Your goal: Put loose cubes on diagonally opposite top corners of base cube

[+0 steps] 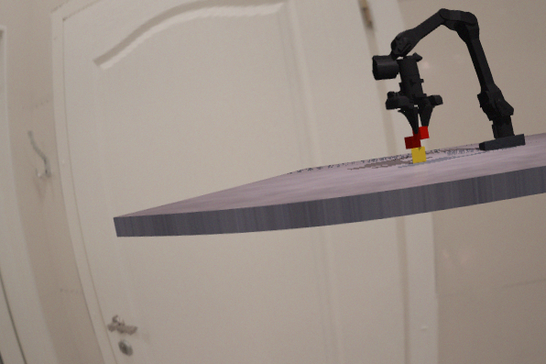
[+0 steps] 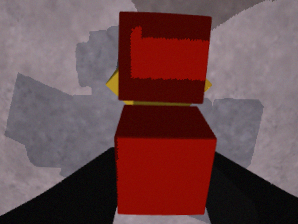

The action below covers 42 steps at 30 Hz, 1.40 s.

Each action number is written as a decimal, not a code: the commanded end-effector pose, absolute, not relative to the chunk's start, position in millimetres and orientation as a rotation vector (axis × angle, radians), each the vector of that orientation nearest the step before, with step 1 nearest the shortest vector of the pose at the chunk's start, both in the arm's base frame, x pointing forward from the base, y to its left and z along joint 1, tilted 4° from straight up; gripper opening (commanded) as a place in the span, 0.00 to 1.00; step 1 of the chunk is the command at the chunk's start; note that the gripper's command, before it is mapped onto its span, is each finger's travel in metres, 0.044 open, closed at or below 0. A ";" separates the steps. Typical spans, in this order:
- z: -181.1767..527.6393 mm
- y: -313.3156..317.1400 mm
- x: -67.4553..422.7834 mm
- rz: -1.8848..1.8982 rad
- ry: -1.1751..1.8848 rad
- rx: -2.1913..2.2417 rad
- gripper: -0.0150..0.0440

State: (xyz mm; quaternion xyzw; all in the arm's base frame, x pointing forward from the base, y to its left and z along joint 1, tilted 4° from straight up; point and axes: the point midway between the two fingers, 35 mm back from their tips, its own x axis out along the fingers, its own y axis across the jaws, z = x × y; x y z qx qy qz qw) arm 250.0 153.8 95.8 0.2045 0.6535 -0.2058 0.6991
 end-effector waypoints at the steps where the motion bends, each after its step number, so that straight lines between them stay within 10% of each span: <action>1: 88.1 153.5 250.5 -0.448 1.450 0.430 0.43; 29: 77.6 153.5 251.2 -0.434 1.443 0.403 0.43; 33: 77.6 153.5 251.2 -0.434 1.443 0.403 0.60; 42: 87.1 154.2 249.8 -0.438 1.447 0.408 0.60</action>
